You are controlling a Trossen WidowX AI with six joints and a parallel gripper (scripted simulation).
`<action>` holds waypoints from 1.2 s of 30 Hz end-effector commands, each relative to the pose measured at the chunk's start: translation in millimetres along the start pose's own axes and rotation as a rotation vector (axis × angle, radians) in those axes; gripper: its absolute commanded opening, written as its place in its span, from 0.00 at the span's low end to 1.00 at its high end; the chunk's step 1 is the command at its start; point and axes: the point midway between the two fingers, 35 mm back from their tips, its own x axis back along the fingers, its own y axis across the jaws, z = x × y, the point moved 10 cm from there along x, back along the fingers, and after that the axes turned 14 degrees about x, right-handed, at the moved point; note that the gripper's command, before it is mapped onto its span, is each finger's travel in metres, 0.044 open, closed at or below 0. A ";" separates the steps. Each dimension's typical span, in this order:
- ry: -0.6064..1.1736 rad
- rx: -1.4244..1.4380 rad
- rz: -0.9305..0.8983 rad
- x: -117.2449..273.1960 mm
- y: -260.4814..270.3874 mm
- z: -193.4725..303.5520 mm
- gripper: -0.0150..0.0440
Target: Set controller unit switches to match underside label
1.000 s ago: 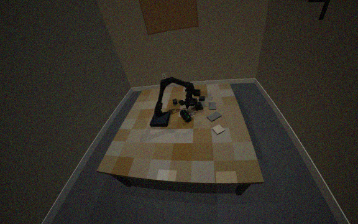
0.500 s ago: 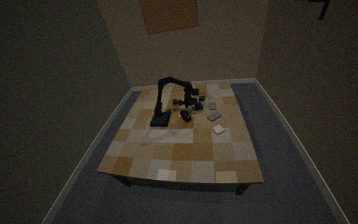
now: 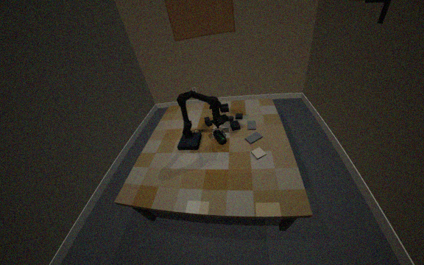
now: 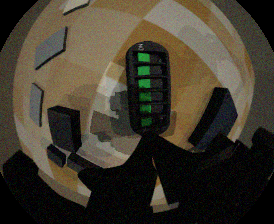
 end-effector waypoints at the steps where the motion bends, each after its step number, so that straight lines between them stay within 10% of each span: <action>1: 0.008 0.003 -0.006 -7.9 -3.3 1.4 0.25; 36: 0.006 -0.003 -0.052 -44.3 -8.6 2.3 0.25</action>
